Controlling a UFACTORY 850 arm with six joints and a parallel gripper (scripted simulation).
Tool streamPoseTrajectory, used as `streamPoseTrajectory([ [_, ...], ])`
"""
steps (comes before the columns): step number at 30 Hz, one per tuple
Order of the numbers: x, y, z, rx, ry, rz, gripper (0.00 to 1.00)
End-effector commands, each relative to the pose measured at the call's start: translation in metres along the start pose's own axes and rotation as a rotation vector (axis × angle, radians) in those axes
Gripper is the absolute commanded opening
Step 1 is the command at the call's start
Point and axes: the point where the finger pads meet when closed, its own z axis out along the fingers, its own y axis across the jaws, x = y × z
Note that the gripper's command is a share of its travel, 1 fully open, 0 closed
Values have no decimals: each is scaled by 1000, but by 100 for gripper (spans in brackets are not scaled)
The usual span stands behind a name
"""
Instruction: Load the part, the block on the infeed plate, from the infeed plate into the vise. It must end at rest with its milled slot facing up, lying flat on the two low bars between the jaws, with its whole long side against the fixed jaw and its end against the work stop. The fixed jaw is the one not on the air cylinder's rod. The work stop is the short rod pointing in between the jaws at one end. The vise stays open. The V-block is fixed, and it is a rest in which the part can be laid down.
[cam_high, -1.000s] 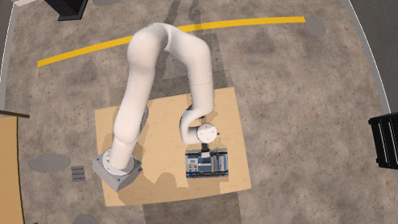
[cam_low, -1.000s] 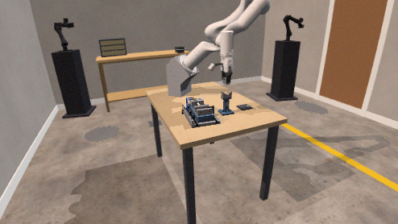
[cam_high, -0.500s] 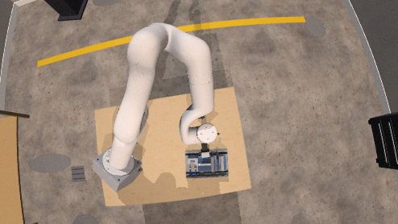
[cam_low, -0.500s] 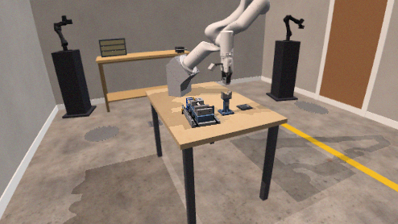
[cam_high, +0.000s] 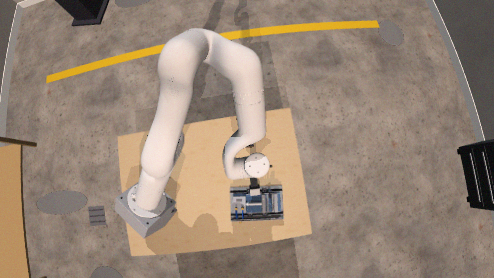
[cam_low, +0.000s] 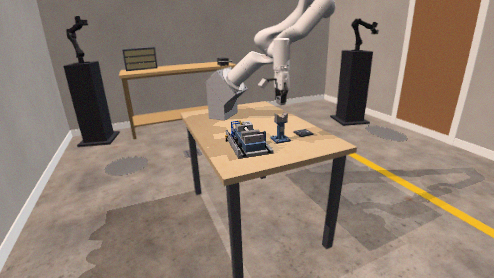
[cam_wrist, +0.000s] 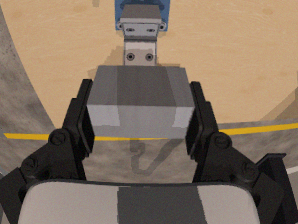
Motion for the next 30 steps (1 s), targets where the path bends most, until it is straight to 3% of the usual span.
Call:
streamPoseTrajectory([
  [1,0,0,0,1,-1,-1,0],
  [14,0,-1,-1,1,-17,0,0],
  [30,0,-2,-1,4,-79,-1,0],
])
